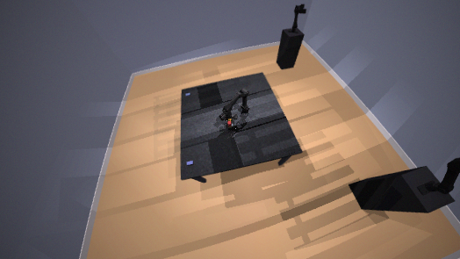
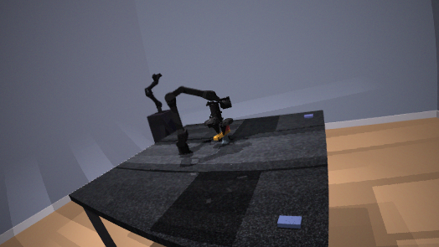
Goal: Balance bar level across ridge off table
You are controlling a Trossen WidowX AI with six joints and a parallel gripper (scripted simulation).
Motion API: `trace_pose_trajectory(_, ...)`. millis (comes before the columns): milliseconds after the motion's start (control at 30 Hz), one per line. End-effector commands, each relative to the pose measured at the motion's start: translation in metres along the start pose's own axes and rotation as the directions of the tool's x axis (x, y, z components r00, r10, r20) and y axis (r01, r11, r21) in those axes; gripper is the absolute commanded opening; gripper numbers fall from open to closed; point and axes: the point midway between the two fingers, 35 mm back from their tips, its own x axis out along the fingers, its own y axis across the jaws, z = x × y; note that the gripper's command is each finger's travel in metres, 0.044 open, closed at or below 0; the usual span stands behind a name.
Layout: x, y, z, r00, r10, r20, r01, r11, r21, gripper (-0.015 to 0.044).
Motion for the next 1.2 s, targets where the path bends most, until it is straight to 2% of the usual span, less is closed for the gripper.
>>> trace_pose_trajectory(0,0.0,0.0,0.0,1.0,0.0,0.0,0.0,1.0,0.0,0.0)
trace_pose_trajectory(767,0.0,0.0,0.0,1.0,0.0,0.0,0.0,1.0,0.0,0.0)
trace_pose_trajectory(967,0.0,0.0,0.0,1.0,0.0,0.0,0.0,1.0,0.0,0.0157)
trace_pose_trajectory(1167,0.0,0.0,0.0,1.0,0.0,0.0,0.0,1.0,0.0,0.0167)
